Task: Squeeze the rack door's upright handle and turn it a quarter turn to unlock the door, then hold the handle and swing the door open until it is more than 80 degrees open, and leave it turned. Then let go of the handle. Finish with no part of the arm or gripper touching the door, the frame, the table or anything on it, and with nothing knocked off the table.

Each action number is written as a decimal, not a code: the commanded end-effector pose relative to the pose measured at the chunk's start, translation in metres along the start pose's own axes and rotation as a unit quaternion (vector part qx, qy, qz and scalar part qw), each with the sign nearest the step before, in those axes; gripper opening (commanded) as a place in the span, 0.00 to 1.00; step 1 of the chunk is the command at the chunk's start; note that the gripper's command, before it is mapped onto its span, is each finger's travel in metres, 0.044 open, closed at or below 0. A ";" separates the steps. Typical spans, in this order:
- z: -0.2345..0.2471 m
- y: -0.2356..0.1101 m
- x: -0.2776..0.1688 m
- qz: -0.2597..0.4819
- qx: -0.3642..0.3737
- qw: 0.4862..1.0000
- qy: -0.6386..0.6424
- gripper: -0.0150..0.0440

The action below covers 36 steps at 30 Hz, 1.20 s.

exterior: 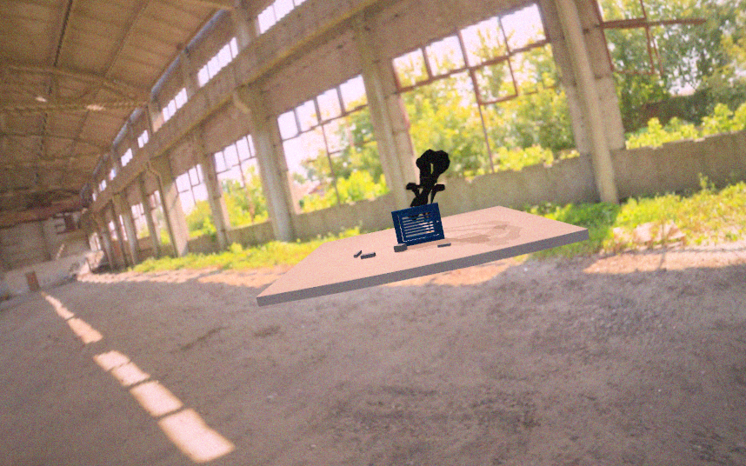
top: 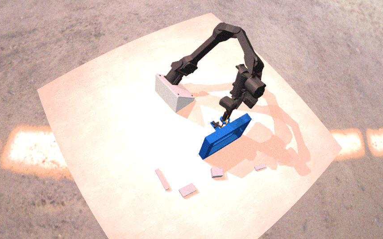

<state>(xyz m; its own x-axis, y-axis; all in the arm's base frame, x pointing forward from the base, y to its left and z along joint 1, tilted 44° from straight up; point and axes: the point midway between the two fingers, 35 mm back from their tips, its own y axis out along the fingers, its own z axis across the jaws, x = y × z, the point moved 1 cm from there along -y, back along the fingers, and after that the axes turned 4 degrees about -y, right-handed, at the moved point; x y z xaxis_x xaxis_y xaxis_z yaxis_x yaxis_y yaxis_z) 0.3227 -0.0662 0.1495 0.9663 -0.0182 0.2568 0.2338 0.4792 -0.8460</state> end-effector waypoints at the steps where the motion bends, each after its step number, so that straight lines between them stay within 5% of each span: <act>1: -0.006 -0.005 -0.003 0.022 0.043 0.998 0.034 0.74; 10: -0.014 -0.012 -0.009 0.062 0.126 0.984 0.107 0.74; 36: -0.007 0.018 -0.011 0.074 0.124 0.983 0.113 0.74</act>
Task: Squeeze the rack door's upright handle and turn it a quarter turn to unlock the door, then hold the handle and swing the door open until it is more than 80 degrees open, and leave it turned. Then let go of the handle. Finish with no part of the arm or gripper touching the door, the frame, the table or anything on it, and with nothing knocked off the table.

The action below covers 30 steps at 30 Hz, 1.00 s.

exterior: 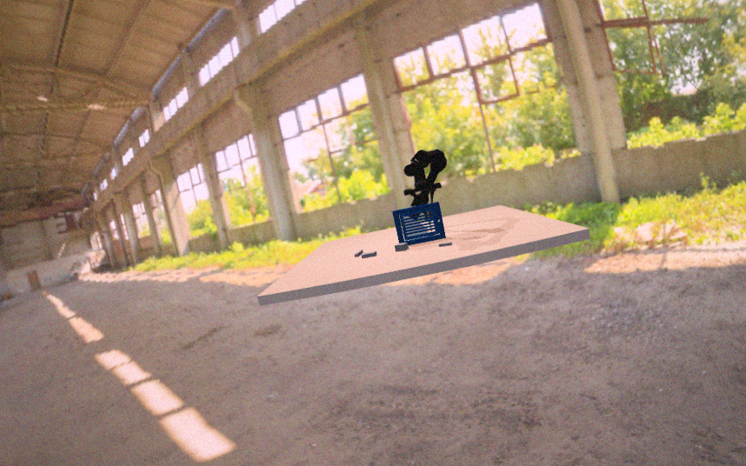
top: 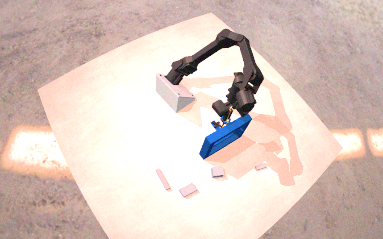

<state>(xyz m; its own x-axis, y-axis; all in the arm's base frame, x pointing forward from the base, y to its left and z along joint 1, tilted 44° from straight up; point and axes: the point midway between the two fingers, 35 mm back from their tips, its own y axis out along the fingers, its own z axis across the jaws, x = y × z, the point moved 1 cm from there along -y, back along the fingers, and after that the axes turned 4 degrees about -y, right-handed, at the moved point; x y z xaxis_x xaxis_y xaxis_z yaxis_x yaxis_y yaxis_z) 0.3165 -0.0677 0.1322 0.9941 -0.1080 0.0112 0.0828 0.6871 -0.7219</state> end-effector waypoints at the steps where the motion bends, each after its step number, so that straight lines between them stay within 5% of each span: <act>1: 0.001 0.008 0.000 0.001 0.002 1.000 0.004 0.74; 25: 0.002 0.044 -0.002 0.012 -0.002 1.000 0.010 0.74; 30: 0.002 0.044 -0.002 0.012 -0.002 1.000 0.010 0.52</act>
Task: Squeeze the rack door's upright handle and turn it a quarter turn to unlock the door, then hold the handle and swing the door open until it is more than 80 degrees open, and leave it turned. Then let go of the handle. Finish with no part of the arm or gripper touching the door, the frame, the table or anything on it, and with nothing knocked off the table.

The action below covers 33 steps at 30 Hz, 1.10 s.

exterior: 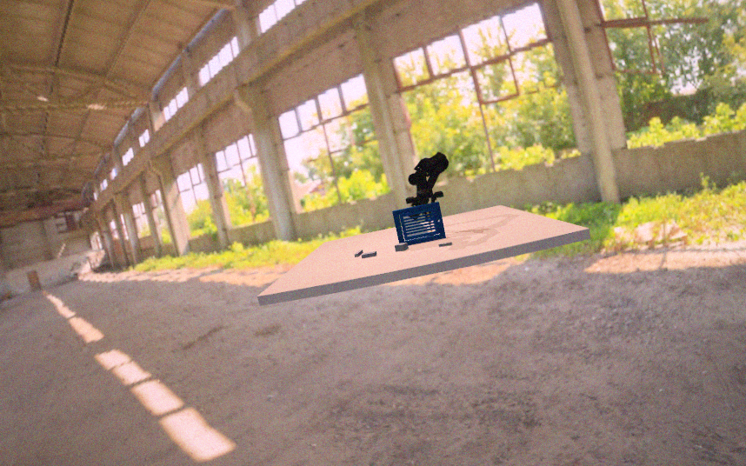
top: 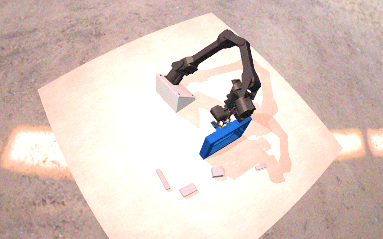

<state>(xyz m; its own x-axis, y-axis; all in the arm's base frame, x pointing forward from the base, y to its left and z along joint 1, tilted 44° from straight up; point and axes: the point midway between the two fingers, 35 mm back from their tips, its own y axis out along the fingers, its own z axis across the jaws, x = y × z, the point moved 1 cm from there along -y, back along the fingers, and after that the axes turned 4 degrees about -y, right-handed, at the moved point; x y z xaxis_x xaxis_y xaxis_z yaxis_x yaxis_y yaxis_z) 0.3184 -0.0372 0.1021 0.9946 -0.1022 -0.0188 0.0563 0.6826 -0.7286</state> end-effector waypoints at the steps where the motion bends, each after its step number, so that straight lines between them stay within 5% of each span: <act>1: 0.001 0.001 0.000 -0.001 0.003 1.000 0.002 0.47; 19: 0.001 0.001 0.000 -0.001 0.003 1.000 -0.002 0.28; 33: 0.001 0.001 0.000 -0.002 0.002 0.946 -0.324 0.28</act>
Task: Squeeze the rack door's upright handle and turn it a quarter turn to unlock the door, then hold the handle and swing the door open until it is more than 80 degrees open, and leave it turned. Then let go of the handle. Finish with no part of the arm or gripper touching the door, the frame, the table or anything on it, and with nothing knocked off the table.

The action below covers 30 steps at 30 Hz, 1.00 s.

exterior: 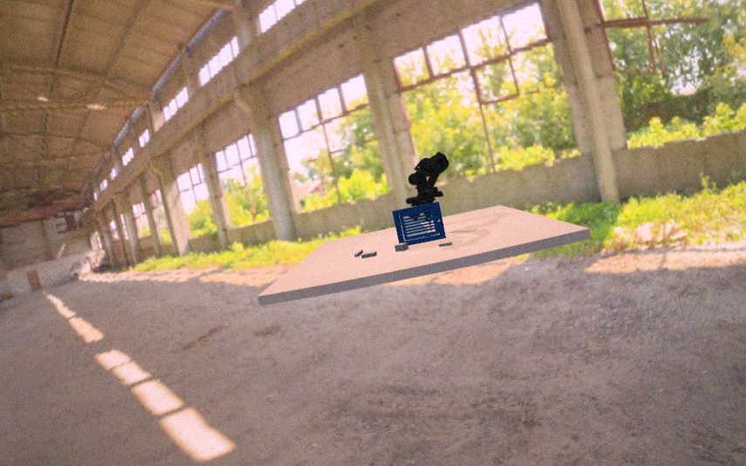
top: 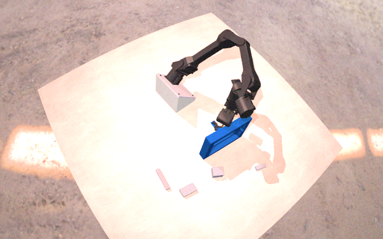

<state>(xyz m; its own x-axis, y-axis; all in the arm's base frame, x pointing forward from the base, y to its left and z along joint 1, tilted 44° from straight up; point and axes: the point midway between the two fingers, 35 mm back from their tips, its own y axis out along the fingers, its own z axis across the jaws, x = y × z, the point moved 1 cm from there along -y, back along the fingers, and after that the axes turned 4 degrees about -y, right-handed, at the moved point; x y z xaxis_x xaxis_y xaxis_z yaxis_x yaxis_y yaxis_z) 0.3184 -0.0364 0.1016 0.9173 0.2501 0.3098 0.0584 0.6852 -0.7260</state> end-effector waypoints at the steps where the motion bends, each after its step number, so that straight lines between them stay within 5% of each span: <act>1: 0.000 0.000 0.000 -0.001 0.001 0.994 -0.108 0.28; 12: 0.000 0.000 0.000 -0.001 0.000 0.929 -0.370 0.28; 24: 0.000 0.000 0.000 -0.001 0.000 0.781 -0.625 0.28; 30: 0.000 0.000 0.000 -0.001 0.000 0.758 -0.653 0.28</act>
<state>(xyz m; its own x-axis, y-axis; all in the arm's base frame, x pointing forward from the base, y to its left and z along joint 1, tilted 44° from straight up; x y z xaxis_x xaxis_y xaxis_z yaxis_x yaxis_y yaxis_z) 0.3179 -0.0369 0.1014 -0.1798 0.7217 0.6684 0.0580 0.6861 -0.7252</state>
